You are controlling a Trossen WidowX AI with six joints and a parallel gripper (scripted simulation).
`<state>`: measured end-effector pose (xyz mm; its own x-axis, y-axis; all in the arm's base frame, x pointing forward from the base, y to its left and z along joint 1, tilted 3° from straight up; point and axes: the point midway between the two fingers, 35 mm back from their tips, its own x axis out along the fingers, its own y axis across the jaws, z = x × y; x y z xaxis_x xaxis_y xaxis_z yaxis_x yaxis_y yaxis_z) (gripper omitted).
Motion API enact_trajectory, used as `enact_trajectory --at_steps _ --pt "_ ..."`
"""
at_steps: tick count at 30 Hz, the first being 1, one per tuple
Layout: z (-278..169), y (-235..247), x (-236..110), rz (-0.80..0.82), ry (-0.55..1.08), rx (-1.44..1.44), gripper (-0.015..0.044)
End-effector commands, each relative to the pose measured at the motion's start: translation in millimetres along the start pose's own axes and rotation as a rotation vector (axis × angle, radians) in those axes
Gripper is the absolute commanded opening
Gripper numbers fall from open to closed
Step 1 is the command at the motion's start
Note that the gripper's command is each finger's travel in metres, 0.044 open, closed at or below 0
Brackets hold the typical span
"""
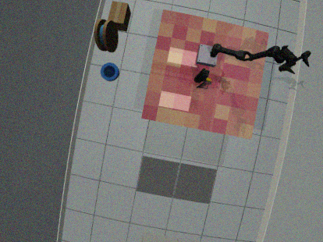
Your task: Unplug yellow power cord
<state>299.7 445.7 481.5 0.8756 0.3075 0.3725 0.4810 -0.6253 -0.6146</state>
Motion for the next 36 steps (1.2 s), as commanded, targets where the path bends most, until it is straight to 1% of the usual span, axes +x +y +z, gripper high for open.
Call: enact_trajectory --at_steps 1,3,9,12,17,23,29,36 --pt "-1 -1 0 -0.002 0.001 0.002 0.0374" --pt "-9 -8 -4 -0.020 0.010 0.016 0.0321" --pt "-52 -44 -27 -0.112 0.057 0.085 0.0164" --pt "-81 -67 -45 -0.173 0.091 0.127 0.0160" --pt "-150 -104 -88 -0.296 0.175 0.229 0.0160" --pt "-238 -123 -140 -0.411 0.289 0.364 0.0160" --pt "-327 -113 -187 -0.482 0.416 0.512 0.0160" --pt "-422 -64 -228 -0.495 0.565 0.705 0.0160"
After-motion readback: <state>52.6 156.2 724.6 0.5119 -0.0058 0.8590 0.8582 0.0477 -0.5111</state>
